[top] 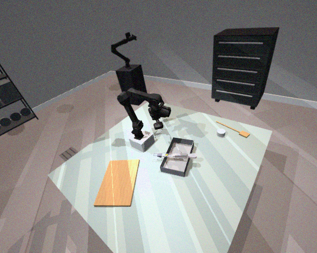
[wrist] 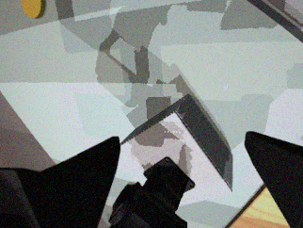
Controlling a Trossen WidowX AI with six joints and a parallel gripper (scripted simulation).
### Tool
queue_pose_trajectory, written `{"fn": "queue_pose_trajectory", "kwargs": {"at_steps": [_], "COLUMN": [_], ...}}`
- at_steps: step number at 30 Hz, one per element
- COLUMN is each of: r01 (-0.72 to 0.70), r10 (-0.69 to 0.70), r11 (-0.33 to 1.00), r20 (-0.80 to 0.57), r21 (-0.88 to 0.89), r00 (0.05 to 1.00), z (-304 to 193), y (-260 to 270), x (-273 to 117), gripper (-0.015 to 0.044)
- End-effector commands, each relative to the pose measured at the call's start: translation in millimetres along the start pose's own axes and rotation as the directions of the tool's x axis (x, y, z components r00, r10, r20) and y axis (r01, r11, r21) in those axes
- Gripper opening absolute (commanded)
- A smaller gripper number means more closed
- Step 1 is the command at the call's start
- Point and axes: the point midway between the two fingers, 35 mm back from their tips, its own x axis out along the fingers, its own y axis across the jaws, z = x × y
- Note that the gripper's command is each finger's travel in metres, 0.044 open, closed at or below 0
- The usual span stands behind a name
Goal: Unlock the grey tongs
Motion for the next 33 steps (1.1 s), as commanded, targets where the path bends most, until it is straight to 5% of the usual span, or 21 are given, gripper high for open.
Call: {"fn": "queue_pose_trajectory", "kwargs": {"at_steps": [1, 6, 15, 33], "r01": [0.009, 0.186, 0.635, 0.659], "r10": [-0.009, -0.176, -0.625, -0.664], "r11": [1.000, 0.969, 0.516, 0.439], "r20": [-0.004, -0.072, -0.256, -0.274], "r21": [0.009, 0.165, 0.574, 0.611], "r00": [1.000, 0.982, 0.738, 0.696], "z": [0.8, 14.5, 48.1, 55.6], "y": [-2.7, -52.2, -186.3, -202.2], "x": [0.7, 12.7, 35.4, 35.0], "gripper": [0.0374, 0.0260, 0.0260, 0.0260]}}
